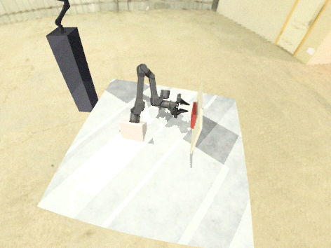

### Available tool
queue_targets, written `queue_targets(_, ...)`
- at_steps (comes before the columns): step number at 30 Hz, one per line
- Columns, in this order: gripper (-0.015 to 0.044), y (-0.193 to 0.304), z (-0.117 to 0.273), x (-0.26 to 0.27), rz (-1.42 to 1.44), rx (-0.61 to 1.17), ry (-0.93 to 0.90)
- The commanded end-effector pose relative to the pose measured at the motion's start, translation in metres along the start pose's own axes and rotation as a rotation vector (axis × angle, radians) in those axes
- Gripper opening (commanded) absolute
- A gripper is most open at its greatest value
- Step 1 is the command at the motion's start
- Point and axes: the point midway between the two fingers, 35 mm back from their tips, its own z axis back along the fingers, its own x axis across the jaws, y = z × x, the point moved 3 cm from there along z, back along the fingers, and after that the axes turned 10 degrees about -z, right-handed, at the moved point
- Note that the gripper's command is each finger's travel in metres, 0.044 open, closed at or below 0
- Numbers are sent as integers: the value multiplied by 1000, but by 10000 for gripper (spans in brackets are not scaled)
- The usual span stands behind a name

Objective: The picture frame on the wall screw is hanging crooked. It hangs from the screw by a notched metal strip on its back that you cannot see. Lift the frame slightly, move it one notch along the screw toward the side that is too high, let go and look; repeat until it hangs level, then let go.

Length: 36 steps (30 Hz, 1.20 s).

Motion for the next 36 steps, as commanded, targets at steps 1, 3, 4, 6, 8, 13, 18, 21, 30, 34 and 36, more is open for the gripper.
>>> queue_targets(1, 260, 1, -6, 0, -2, 4, 1)
queue_targets(3, 260, 1, -9, 0, -2, 4, 1)
queue_targets(4, 260, 1, -11, 0, -2, 4, 1)
queue_targets(6, 260, 2, -14, 0, -2, 4, 1)
queue_targets(8, 260, 2, -17, 0, -2, 4, 0)
queue_targets(13, 260, 2, -26, 0, -2, 5, 0)
queue_targets(18, 260, 1, -34, 0, -2, 5, 0)
queue_targets(21, 260, 1, -37, 0, -2, 5, 0)
queue_targets(30, 260, 1, -38, 0, -2, 5, -1)
queue_targets(34, 260, 1, -38, 0, -2, 5, -1)
queue_targets(36, 260, 1, -38, 0, -2, 5, -1)
